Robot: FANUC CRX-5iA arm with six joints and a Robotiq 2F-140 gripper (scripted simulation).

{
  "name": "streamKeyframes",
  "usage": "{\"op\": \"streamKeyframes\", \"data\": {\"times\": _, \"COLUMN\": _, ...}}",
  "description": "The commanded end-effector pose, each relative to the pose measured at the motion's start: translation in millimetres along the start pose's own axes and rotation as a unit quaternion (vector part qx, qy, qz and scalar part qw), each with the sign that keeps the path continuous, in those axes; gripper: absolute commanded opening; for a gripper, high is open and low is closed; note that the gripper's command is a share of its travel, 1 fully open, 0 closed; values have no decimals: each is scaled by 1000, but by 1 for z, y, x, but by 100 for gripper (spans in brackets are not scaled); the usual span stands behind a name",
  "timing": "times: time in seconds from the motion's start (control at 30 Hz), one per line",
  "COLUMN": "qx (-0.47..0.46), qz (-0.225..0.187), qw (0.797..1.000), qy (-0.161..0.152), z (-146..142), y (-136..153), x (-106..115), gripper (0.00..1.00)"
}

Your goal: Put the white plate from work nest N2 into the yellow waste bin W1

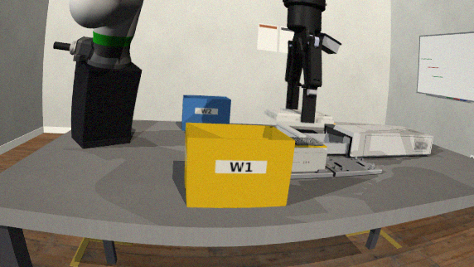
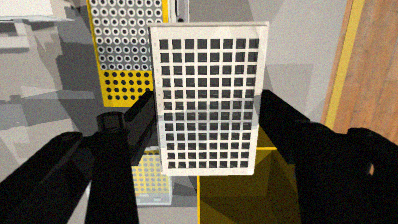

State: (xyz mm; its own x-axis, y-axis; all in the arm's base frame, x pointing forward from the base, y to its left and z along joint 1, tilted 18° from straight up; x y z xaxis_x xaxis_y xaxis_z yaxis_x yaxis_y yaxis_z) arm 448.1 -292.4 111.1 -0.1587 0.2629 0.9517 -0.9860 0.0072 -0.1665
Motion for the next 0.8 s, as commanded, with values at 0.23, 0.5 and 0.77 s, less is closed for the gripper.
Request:
{"op": "streamKeyframes", "data": {"times": 0.23, "qx": 0, "qz": 1, "qw": 1000, "qy": 0, "z": 7, "y": 18, "x": 1, "gripper": 10}}
{"op": "streamKeyframes", "data": {"times": 0.5, "qx": 0, "qz": 1, "qw": 1000, "qy": 0, "z": 14, "y": 38, "x": 1, "gripper": 10}}
{"op": "streamKeyframes", "data": {"times": 0.77, "qx": 0, "qz": 1, "qw": 1000, "qy": 0, "z": 19, "y": 53, "x": 1, "gripper": 10}}
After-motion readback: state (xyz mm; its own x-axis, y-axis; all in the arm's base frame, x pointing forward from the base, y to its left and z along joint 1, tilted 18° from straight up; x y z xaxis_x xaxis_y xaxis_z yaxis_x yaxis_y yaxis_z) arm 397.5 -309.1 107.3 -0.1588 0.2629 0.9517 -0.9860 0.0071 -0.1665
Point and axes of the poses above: the point where the finger pads meet when closed, its own x axis back along the fingers, its own z axis across the jaws, y = z × x, the point moved 4 cm from there along x, back along the fingers, and after that the axes turned 2 degrees about x, right-handed, at the moved point
